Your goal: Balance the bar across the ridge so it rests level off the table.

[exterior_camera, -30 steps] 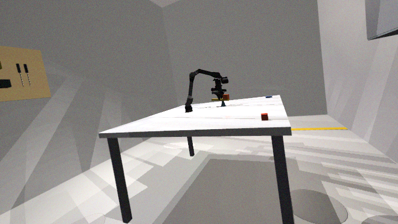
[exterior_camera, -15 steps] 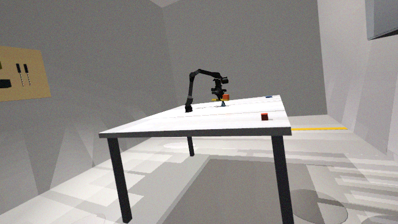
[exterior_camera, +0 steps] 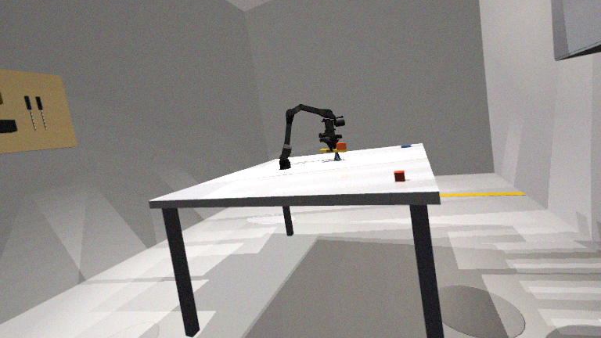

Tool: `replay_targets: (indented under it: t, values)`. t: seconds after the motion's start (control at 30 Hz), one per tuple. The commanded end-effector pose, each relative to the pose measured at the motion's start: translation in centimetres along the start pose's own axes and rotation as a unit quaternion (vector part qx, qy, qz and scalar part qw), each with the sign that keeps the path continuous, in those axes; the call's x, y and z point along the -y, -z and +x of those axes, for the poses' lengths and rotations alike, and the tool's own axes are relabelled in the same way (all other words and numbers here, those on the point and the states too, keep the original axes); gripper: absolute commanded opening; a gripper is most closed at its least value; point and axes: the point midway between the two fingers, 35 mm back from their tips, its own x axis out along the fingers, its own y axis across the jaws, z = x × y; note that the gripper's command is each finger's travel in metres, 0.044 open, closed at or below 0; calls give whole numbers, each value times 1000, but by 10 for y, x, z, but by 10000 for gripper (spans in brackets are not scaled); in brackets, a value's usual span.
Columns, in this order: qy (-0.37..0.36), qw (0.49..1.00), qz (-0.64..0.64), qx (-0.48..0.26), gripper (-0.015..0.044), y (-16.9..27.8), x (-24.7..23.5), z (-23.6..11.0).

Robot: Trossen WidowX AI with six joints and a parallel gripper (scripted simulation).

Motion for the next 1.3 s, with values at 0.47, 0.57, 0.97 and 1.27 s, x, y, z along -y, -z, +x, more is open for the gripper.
replay_targets:
  t: [0.47, 0.57, 0.97, 1.27]
  values:
    - [0, 1000, 0, 1, 0, -1, 0, 3]
    - [0, 1000, 0, 1, 0, -1, 0, 3]
    - [0, 1000, 0, 1, 0, -1, 0, 4]
    - [0, 1000, 0, 1, 0, -1, -1, 5]
